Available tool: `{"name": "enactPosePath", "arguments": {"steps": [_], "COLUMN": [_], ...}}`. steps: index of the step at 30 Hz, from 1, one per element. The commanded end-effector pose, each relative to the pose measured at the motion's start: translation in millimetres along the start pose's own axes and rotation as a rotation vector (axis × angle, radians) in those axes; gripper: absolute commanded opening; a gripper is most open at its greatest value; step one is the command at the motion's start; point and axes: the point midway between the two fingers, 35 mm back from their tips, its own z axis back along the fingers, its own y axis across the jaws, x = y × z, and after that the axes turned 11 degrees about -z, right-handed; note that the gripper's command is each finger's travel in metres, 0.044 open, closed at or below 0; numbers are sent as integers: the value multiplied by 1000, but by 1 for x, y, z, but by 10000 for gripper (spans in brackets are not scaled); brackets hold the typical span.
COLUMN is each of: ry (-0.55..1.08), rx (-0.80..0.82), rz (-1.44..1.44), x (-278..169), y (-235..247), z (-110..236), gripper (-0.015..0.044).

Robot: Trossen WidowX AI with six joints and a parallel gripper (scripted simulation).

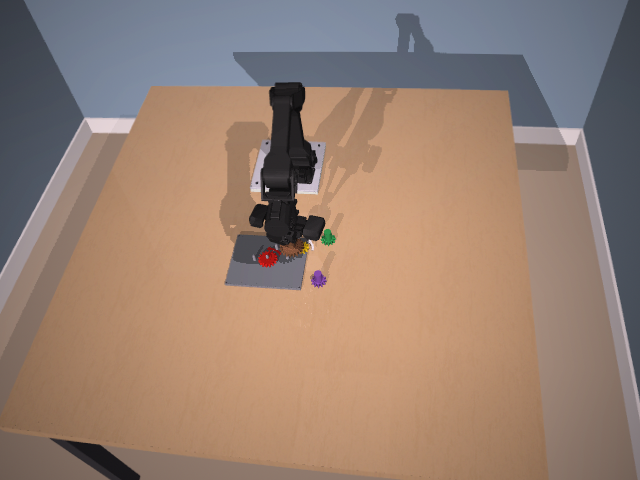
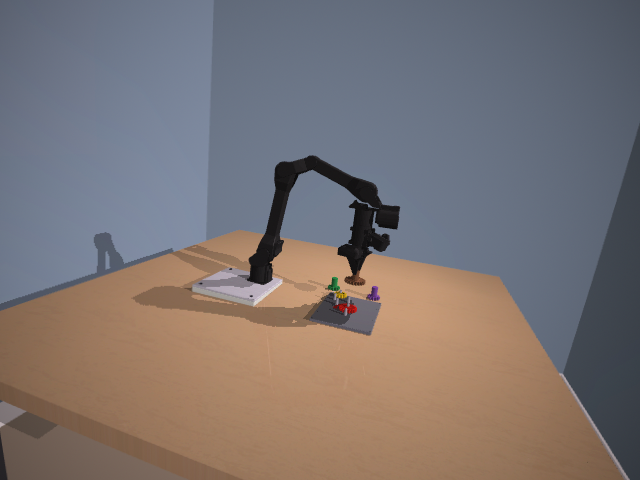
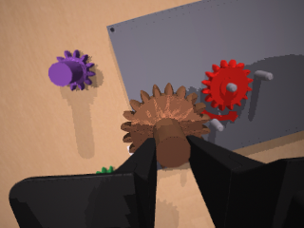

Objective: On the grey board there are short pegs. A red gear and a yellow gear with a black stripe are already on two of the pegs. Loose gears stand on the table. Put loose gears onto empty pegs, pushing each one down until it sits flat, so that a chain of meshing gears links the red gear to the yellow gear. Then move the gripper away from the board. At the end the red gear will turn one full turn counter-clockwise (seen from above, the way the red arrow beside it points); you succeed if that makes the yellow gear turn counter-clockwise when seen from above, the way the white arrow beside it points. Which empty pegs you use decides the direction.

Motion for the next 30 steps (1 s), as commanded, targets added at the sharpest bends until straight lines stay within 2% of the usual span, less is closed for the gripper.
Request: {"name": "enactPosePath", "arguments": {"steps": [1, 8, 30], "ry": [1, 1, 1], "rx": [4, 3, 3], "rz": [4, 4, 4], "x": [0, 1, 1], "y": [-7, -23, -23], "z": [-4, -12, -11], "gripper": [0, 0, 0]}}
